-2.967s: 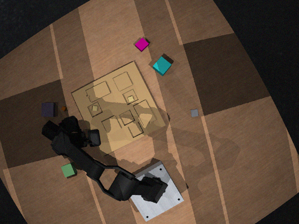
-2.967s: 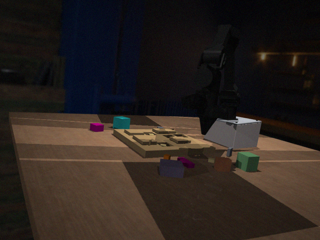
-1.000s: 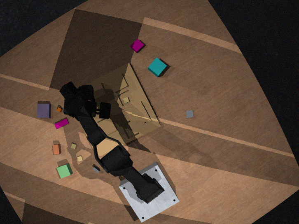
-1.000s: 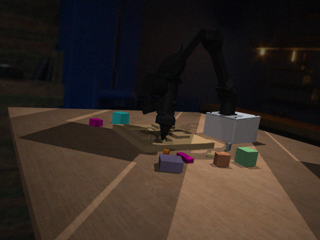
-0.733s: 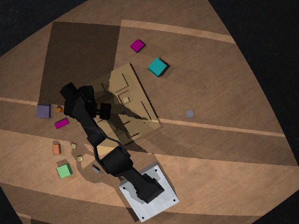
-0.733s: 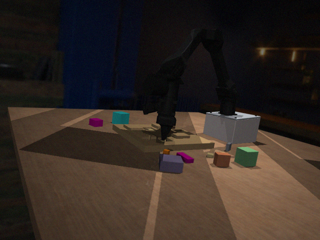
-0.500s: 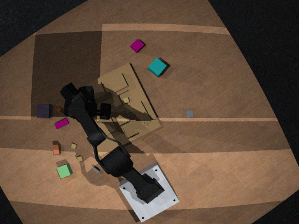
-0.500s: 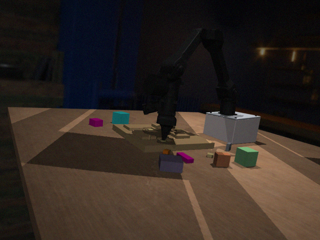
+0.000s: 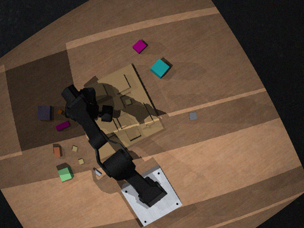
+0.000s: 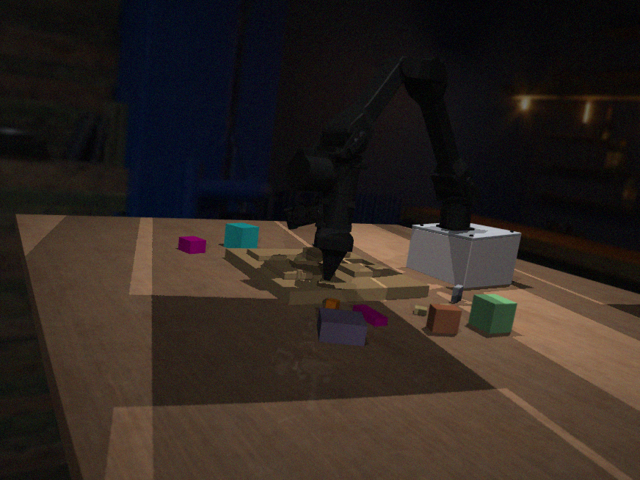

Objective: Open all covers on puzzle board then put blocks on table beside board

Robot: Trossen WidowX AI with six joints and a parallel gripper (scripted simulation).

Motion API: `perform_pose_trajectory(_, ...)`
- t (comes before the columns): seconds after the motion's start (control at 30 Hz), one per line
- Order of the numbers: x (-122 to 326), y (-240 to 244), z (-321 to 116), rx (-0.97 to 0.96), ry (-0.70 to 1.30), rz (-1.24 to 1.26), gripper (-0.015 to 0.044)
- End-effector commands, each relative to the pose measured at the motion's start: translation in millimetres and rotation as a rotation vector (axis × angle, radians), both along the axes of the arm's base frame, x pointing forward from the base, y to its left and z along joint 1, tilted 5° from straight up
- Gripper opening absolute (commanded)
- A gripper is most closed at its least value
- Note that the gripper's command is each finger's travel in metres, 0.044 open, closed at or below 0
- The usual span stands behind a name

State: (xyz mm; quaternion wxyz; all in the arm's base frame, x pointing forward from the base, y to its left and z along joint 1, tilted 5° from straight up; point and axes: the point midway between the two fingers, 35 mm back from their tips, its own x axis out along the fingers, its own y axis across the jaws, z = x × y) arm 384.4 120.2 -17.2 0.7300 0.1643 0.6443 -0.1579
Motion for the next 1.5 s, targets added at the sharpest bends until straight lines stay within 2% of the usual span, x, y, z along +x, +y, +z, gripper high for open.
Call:
perform_pose_trajectory(0.0,-1.2,0.4,1.6,0.001,0.006,0.003,0.0)
perform_pose_trajectory(0.17,-1.1,0.5,4.6,0.012,0.004,-0.089,0.0)
perform_pose_trajectory(0.4,-1.6,0.4,8.4,0.085,-0.007,-0.712,0.0)
perform_pose_trajectory(0.43,-1.4,-0.3,5.9,0.048,-0.003,-0.427,0.0026)
perform_pose_trajectory(0.6,-1.6,0.0,12.3,0.063,-0.005,-0.552,0.0144)
perform_pose_trajectory(1.47,-5.7,1.3,50.8,0.155,-0.019,-1.309,0.0144)
